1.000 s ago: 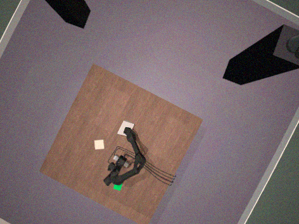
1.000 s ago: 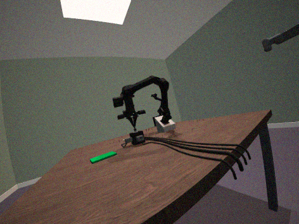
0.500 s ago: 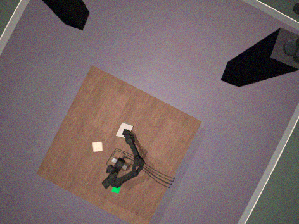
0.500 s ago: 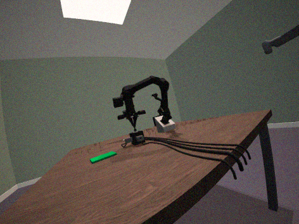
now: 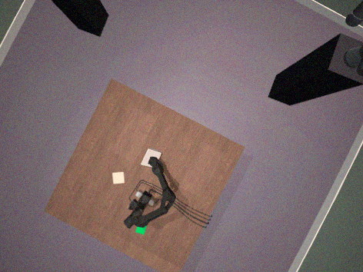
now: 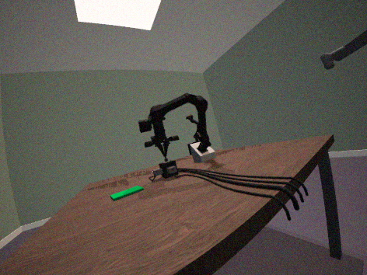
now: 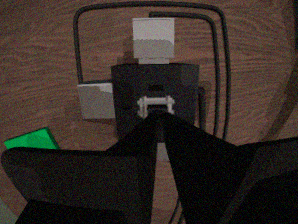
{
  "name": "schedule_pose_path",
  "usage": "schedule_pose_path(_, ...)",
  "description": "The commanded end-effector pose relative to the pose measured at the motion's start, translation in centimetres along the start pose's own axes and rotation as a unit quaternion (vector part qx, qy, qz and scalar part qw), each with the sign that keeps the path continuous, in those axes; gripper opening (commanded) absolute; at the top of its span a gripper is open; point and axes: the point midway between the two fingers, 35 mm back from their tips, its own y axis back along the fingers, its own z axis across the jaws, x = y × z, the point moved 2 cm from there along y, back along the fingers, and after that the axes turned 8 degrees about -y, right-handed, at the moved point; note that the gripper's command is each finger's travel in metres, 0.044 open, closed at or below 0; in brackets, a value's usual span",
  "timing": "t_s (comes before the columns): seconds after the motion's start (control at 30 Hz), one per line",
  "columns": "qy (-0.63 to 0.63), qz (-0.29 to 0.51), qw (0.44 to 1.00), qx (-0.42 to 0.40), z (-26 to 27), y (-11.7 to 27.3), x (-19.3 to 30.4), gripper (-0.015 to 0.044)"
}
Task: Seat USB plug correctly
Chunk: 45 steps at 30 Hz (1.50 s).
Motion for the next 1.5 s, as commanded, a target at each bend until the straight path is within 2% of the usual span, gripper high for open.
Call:
schedule_pose_path(0.0, -0.001, 0.0, 1.0, -0.001, 0.0, -0.03, 0.03, 0.0)
schedule_pose_path(1.47, -0.001, 0.0, 1.0, -0.001, 0.0, -0.55, 0.06, 0.0)
